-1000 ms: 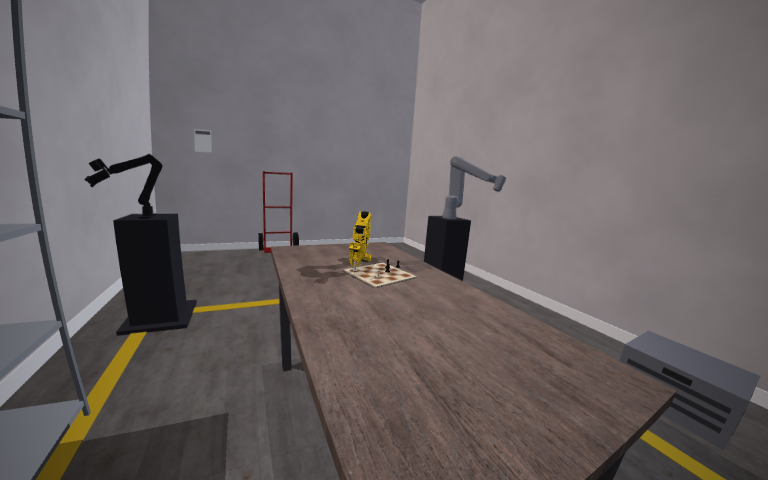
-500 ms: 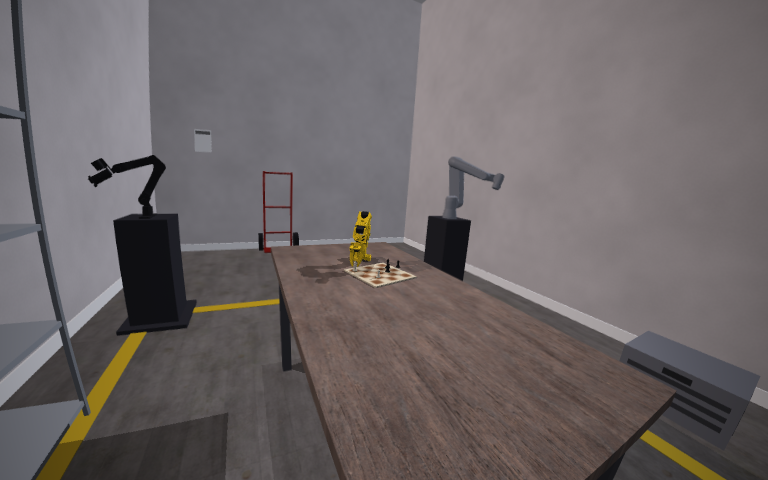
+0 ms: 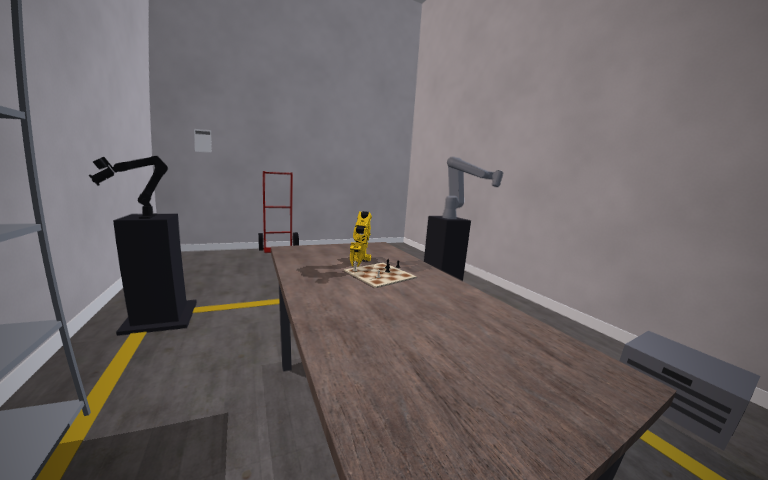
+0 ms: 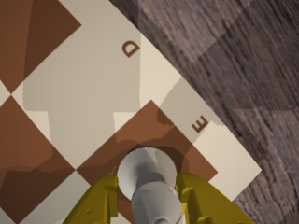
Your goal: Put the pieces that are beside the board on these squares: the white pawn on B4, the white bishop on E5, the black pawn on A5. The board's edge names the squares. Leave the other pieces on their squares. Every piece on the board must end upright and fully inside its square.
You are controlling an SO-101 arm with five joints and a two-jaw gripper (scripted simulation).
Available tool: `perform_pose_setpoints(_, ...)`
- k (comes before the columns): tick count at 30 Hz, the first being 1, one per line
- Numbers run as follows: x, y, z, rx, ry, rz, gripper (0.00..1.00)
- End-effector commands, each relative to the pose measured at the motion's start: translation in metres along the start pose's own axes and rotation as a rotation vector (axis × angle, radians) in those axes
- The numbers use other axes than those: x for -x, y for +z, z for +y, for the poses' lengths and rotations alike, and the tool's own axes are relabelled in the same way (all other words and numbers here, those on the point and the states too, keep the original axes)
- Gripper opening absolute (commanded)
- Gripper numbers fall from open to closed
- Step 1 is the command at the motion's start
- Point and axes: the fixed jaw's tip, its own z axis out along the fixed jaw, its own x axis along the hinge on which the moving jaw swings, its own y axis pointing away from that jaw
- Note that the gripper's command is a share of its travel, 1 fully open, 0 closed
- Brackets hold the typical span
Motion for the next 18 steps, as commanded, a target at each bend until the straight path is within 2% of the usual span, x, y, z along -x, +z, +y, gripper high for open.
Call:
perform_pose_setpoints(1,-0.0026,0.0000,0.0010,0.003,0.006,0.010,0.10)
perform_pose_setpoints(18,-0.0037,-0.0003,-0.0006,-0.001,0.014,0.010,0.10)
